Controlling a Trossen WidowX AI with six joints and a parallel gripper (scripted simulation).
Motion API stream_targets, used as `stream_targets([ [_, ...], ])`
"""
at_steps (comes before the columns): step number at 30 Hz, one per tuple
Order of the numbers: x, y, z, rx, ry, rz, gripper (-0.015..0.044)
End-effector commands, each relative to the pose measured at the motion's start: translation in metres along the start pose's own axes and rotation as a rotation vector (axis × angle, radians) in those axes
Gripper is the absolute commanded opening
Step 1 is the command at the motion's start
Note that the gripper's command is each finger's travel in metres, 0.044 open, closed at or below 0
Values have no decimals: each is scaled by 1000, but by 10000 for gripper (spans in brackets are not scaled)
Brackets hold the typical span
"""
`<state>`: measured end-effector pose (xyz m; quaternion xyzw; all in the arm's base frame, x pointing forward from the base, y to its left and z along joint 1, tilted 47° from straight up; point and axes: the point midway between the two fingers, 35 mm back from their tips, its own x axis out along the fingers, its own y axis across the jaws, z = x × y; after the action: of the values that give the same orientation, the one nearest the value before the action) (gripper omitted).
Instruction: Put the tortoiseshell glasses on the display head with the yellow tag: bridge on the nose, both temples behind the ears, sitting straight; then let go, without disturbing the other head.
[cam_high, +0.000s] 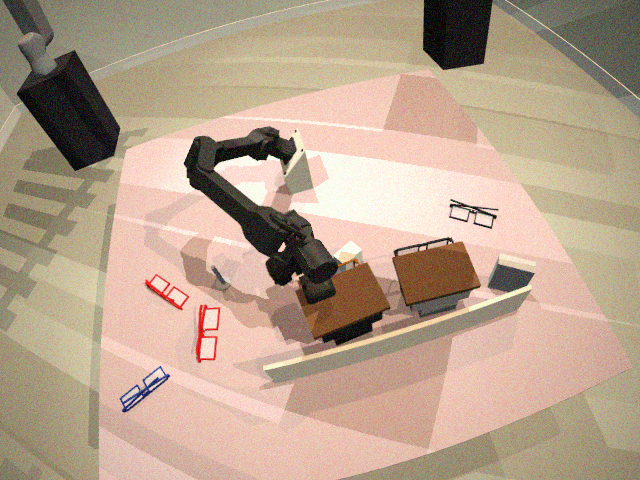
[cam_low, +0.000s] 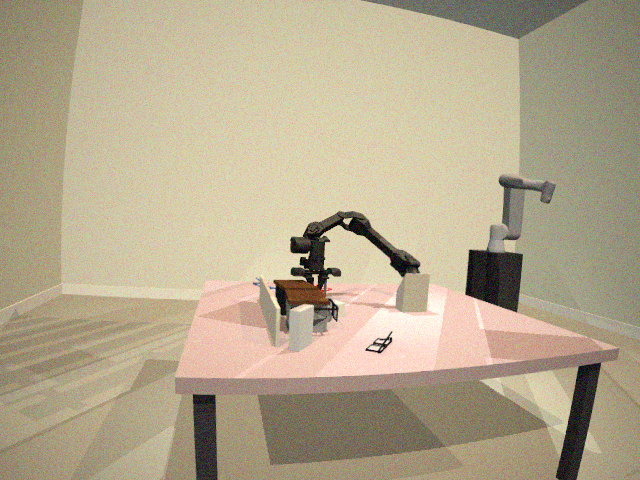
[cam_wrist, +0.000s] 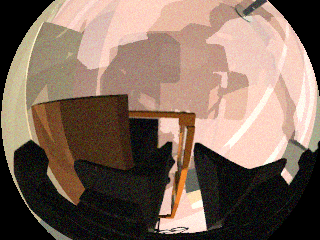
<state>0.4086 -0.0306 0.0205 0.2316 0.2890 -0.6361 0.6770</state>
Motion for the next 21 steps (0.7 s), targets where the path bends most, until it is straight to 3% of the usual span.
stream_targets([
  [1, 0, 0, 0, 0, 0, 0, 107],
  [14, -34, -2, -1, -4, -1, 1, 107],
  [21, -41, -36, -2, -6, -1, 0, 107],
])
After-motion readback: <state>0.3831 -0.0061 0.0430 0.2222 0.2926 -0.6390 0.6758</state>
